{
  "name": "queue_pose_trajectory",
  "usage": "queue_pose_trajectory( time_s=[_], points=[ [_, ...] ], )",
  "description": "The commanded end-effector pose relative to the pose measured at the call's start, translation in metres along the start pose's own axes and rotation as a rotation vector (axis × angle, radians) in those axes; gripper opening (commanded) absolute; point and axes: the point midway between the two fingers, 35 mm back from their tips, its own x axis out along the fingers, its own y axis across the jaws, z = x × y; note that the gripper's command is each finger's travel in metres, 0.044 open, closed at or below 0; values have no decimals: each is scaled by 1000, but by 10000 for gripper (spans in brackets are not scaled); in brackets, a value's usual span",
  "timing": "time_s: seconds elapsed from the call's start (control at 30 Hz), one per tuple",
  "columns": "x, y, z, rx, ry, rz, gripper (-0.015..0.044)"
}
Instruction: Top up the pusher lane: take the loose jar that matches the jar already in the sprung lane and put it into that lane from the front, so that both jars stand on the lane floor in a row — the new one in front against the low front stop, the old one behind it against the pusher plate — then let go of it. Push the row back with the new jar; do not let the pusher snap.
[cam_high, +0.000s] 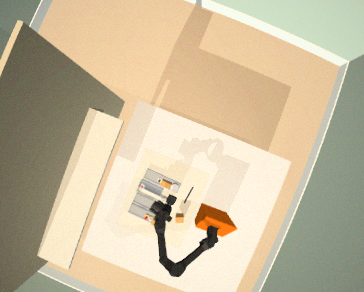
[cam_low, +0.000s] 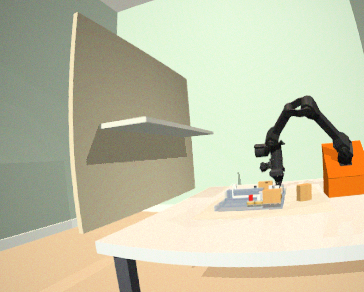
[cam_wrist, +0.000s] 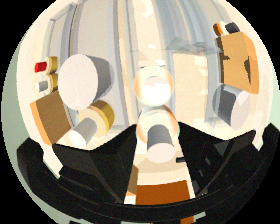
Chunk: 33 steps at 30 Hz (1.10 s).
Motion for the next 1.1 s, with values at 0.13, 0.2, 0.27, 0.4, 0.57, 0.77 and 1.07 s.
queue_pose_trajectory(
  time_s=[0.13, 0.2, 0.27, 0.4, 0.57, 0.77, 1.07],
  points=[
    [1, 1, 7, -12, -20, 1, 0],
    [2, 1, 7, -12, -20, 1, 0],
    [2, 1, 7, -12, -20, 1, 0],
    [4, 1, 7, -12, -20, 1, 0],
    [5, 1, 7, -12, -20, 1, 0],
    [7, 1, 7, -12, -20, 1, 0],
    [10, 1, 6, -12, -20, 1, 0]
  ],
)
